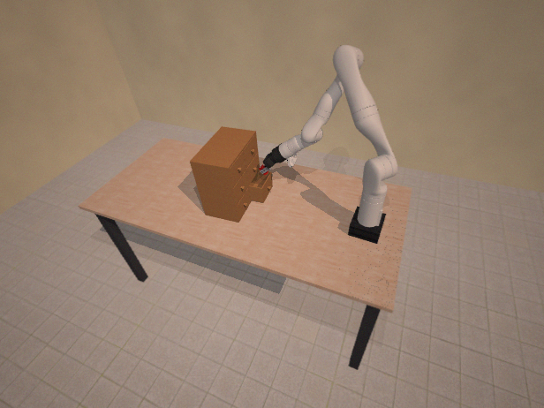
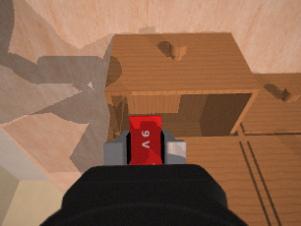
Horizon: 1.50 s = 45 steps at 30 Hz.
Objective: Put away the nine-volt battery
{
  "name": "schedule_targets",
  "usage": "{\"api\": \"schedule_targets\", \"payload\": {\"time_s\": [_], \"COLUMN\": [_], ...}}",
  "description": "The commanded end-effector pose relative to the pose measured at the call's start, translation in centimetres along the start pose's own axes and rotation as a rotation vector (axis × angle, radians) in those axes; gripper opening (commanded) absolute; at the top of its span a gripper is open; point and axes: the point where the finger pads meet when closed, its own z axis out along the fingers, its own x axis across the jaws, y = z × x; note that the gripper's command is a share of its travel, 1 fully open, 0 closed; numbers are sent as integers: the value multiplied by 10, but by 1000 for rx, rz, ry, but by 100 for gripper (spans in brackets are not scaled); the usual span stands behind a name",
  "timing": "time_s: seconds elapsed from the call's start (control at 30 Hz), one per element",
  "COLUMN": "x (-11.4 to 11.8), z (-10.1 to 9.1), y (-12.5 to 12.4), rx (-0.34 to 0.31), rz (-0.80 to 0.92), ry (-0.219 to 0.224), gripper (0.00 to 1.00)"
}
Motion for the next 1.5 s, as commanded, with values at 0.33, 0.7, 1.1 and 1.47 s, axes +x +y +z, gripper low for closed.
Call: {"api": "schedule_targets", "payload": {"time_s": [0.33, 0.7, 1.1, 1.47], "x": [1, 1, 1, 1], "z": [5, 6, 6, 6], "y": [5, 6, 6, 6], "rx": [-3, -3, -3, -3], "rz": [-3, -3, -3, -3], "ry": [2, 2, 2, 2], "gripper": [51, 51, 51, 51]}}
